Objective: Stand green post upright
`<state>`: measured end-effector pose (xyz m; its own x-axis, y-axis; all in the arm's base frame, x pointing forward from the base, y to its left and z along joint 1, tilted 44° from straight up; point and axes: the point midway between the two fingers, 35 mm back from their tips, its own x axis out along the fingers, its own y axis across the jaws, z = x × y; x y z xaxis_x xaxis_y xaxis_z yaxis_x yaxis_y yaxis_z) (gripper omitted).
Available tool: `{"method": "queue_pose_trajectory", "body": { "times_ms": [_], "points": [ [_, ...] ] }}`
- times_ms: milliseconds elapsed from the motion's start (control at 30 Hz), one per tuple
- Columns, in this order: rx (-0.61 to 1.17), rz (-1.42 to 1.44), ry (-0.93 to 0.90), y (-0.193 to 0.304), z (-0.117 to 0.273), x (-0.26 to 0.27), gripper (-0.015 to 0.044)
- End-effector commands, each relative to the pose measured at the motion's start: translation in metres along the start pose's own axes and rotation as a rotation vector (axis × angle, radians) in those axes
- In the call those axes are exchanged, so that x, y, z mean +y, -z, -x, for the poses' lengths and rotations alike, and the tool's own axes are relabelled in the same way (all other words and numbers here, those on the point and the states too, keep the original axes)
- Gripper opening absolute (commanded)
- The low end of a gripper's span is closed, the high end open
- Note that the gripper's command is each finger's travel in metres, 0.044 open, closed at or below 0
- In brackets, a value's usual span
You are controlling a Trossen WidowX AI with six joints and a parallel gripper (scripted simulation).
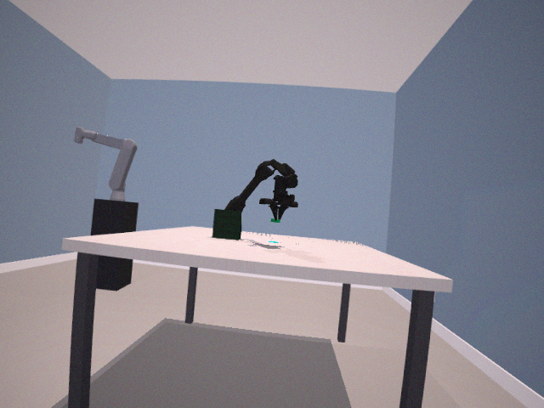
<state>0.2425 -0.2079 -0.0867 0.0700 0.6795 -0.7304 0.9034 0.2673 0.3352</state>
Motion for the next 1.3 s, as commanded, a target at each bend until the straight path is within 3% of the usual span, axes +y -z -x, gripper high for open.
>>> {"method": "queue_pose_trajectory", "body": {
  "times_ms": [0,1267],
  "points": [
    [0.0,0.031,0.007,0.008,0.004,0.007,0.0023],
    [0.001,0.366,0.007,0.109,0.023,0.072,0.0023]
  ]
}}
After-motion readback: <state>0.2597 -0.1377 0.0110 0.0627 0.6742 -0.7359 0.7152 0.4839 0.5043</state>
